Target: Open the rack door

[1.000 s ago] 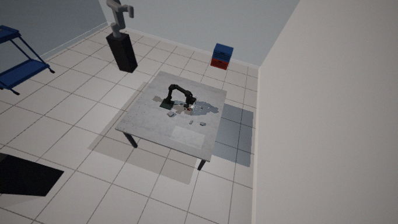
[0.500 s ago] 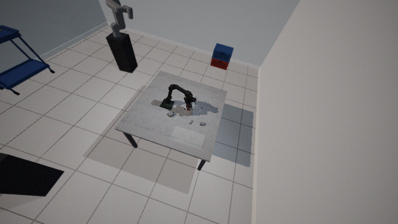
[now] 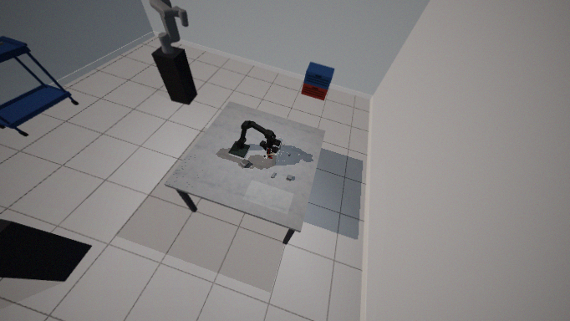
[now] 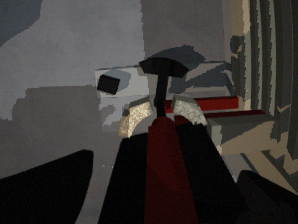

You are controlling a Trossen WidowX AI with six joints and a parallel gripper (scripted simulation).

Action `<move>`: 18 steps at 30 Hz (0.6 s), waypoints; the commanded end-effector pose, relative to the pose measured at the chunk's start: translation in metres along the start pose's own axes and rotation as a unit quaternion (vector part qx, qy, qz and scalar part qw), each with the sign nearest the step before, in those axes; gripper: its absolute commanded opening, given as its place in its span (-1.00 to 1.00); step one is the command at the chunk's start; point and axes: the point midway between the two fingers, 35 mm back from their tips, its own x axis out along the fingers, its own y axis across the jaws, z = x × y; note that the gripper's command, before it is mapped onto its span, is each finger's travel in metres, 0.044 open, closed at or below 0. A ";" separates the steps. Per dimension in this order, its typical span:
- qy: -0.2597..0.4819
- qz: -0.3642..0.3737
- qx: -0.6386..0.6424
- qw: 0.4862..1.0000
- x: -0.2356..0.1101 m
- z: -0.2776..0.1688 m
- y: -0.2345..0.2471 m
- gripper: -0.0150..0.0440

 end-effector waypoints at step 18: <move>-0.003 0.001 -0.194 0.981 0.001 0.001 0.000 0.42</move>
